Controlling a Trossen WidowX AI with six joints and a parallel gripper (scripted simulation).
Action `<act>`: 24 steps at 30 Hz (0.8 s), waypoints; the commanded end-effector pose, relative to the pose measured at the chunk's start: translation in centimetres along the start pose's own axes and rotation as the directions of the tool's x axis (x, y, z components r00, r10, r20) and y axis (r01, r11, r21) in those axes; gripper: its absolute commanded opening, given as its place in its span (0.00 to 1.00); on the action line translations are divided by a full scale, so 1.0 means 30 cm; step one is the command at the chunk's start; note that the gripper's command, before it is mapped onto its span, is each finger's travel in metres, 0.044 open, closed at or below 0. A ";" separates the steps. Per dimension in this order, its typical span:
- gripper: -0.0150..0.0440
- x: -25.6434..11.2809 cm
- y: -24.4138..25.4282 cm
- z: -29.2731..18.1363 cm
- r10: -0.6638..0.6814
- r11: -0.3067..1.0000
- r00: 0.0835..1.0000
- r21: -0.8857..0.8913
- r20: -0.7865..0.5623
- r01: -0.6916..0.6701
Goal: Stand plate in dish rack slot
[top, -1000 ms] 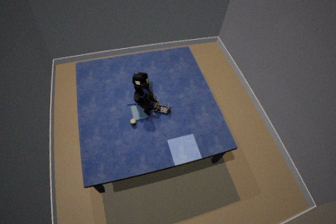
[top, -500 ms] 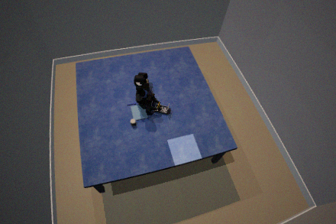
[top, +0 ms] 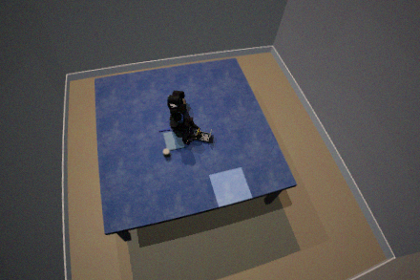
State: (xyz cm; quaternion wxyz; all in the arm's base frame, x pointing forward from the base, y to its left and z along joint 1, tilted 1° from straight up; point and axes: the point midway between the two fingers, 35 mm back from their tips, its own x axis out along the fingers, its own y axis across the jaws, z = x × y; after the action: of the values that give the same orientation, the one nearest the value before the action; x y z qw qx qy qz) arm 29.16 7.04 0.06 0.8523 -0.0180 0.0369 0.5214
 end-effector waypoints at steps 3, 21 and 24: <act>0.43 0.000 0.000 0.000 0.000 1.000 1.000 0.000 0.000 0.000; 0.93 -0.001 -0.005 0.026 0.003 1.000 1.000 -0.005 0.008 -0.003; 0.93 -0.008 -0.019 0.138 0.018 1.000 0.999 -0.026 0.039 -0.017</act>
State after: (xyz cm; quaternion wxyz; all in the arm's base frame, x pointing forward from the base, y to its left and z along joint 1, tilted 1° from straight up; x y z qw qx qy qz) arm 29.48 6.94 1.74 0.8513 -0.0131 0.0308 0.5237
